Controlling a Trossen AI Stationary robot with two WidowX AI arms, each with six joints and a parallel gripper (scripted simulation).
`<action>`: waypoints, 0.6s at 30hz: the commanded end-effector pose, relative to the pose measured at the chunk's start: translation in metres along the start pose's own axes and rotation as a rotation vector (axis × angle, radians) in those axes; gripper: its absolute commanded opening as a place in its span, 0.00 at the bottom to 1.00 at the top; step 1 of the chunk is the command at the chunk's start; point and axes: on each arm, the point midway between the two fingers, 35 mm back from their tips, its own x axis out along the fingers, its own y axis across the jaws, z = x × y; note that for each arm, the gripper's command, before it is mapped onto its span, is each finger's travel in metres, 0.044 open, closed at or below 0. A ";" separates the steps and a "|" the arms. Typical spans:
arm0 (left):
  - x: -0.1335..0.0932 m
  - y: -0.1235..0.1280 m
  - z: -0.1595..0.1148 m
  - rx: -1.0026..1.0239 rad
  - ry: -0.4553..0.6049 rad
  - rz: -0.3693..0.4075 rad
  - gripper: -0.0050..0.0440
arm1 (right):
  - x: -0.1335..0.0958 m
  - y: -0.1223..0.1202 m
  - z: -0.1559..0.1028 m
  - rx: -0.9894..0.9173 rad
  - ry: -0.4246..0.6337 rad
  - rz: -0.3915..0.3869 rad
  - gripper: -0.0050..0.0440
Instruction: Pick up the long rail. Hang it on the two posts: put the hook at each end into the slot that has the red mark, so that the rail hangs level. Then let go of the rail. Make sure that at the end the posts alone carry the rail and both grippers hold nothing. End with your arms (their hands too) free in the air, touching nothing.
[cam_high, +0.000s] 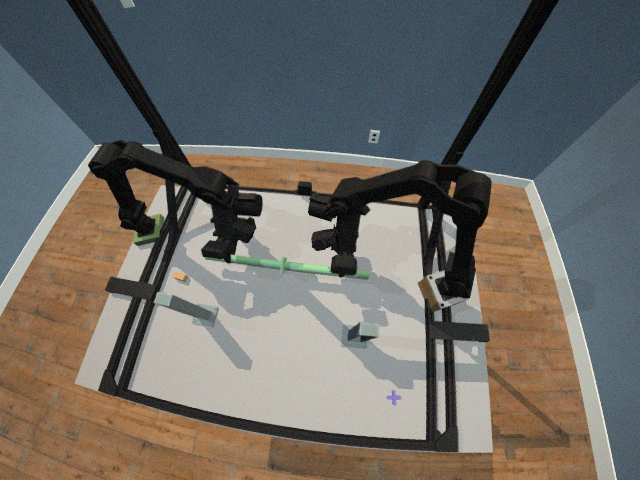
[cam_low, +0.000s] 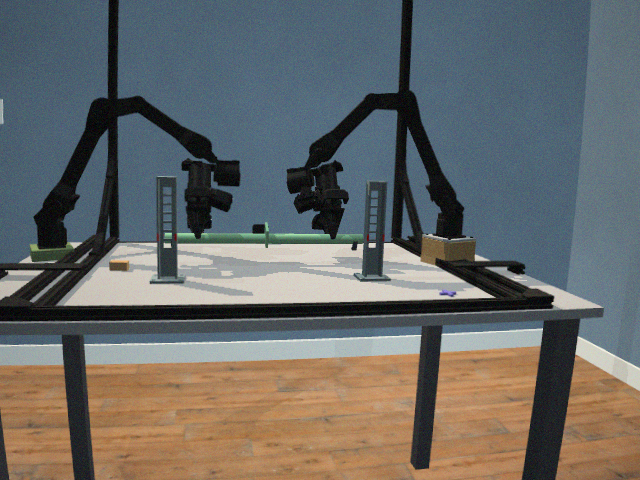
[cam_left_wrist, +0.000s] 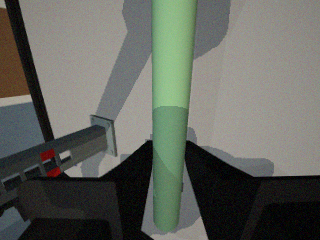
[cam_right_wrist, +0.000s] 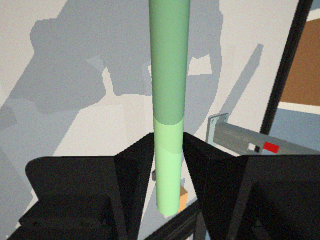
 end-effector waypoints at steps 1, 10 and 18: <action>-0.001 -0.002 0.001 -0.001 -0.005 0.044 0.10 | -0.001 0.001 -0.001 -0.001 -0.001 -0.046 0.10; 0.012 -0.010 0.001 -0.025 -0.039 0.032 0.10 | 0.000 0.001 0.000 -0.024 0.036 -0.033 0.10; 0.024 -0.017 -0.001 -0.047 -0.072 0.020 0.10 | 0.000 0.001 0.001 -0.046 0.073 -0.020 0.10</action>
